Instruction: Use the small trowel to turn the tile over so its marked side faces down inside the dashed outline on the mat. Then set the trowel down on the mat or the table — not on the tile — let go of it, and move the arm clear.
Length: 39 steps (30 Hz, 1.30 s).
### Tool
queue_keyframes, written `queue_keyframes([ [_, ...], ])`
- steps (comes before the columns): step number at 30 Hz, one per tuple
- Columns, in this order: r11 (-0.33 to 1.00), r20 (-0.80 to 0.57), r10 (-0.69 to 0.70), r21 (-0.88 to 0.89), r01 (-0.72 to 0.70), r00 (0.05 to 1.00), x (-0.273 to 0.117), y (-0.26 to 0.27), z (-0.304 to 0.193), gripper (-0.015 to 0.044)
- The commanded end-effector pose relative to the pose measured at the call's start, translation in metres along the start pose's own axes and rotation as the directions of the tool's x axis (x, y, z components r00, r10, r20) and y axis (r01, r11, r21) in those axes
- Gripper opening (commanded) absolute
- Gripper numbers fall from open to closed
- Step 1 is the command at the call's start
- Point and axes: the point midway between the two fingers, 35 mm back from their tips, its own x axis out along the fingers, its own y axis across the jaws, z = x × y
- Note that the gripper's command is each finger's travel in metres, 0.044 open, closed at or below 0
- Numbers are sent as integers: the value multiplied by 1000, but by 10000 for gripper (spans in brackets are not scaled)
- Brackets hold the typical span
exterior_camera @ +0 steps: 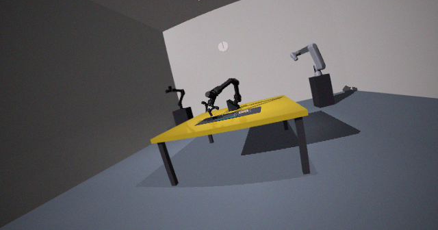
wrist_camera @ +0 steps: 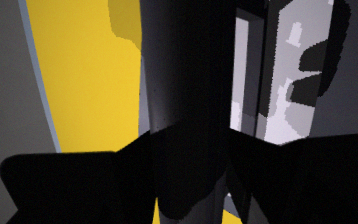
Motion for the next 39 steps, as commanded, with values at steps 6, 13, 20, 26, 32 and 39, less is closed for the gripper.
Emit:
queue_keyframes([
  [6, 976, 196, 74, 186, -111, 978, 7, 19, 12, 0],
  [13, 928, 358, 120, 292, -233, 926, 11, 27, 25, 0],
  [20, 874, 475, 158, 340, -346, 866, 11, 33, 36, 0],
  [26, 874, 475, 158, 340, -346, 866, 11, 33, 36, 0],
  [32, 875, 475, 158, 340, -346, 866, 14, 31, 36, 0],
  [39, 875, 474, 157, 340, -345, 866, 24, 25, 35, 0],
])
